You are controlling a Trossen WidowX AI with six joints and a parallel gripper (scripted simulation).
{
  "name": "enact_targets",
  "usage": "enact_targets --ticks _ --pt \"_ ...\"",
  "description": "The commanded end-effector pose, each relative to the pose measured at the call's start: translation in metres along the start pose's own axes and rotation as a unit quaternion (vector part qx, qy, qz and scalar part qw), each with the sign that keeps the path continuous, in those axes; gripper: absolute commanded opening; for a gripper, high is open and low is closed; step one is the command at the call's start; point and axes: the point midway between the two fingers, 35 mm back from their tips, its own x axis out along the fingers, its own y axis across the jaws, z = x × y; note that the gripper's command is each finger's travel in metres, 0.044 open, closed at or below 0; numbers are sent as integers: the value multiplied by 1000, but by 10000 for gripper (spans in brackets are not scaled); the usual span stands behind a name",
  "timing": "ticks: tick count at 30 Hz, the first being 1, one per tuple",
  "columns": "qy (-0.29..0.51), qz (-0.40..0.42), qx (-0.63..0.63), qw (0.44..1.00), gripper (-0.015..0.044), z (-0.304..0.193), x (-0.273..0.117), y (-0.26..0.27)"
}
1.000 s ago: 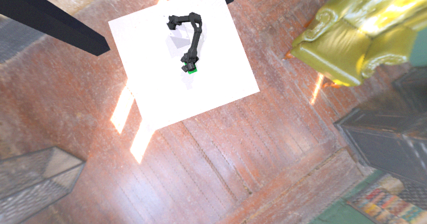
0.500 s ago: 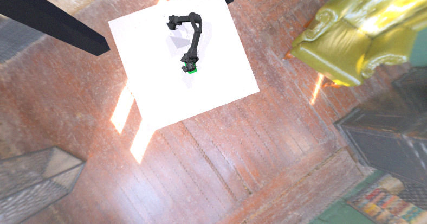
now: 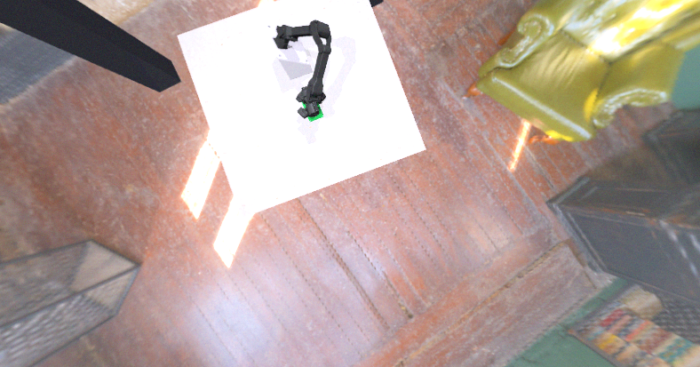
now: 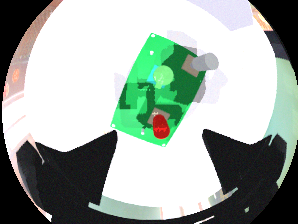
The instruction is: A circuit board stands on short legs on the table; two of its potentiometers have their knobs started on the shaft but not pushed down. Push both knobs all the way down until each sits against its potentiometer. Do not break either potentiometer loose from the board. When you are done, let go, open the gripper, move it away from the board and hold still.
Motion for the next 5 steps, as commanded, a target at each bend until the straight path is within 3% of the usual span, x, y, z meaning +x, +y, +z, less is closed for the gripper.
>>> enact_targets --ticks 1,5 --pt "0 0 1 1000 440 0 0 0" --pt "0 0 1 1000 440 0 0 0"
